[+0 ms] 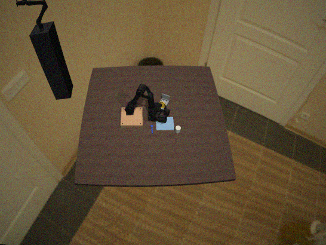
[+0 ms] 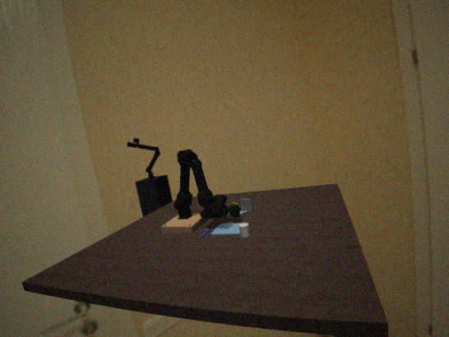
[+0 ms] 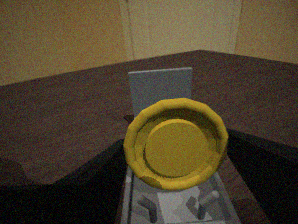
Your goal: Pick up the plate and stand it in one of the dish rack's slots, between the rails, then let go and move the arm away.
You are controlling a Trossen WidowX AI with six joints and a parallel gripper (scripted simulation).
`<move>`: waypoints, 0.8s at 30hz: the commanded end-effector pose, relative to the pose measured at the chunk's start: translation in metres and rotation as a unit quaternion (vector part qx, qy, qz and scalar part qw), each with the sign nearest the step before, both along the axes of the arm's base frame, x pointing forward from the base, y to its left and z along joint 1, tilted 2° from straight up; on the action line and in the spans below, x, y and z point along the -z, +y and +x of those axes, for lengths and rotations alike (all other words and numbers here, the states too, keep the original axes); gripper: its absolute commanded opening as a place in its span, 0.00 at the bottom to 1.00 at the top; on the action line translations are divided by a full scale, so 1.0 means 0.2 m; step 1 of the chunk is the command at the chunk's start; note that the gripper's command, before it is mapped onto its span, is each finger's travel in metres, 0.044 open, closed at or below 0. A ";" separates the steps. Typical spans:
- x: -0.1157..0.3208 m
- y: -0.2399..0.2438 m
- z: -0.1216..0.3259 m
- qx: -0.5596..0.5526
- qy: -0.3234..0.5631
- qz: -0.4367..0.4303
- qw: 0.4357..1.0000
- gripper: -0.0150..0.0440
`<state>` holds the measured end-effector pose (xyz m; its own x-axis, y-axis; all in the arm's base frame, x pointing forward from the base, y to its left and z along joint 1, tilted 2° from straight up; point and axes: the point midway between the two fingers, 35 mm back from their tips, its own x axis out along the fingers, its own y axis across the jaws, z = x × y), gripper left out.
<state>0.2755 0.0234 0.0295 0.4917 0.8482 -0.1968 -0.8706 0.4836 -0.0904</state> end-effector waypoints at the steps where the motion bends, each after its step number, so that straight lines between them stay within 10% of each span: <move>1: 0.00 0.00 0.00 0.000 0.000 0.000 1.000 0.70; 7: 0.00 0.00 0.00 0.000 0.000 0.000 1.000 0.93; 15: -0.03 0.00 0.01 0.000 0.001 0.001 1.000 0.93; 24: -0.55 0.00 0.00 0.003 0.009 0.014 1.000 0.93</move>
<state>0.2784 0.0228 0.1062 0.4920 0.8499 -0.1888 -0.8699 0.4886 -0.0672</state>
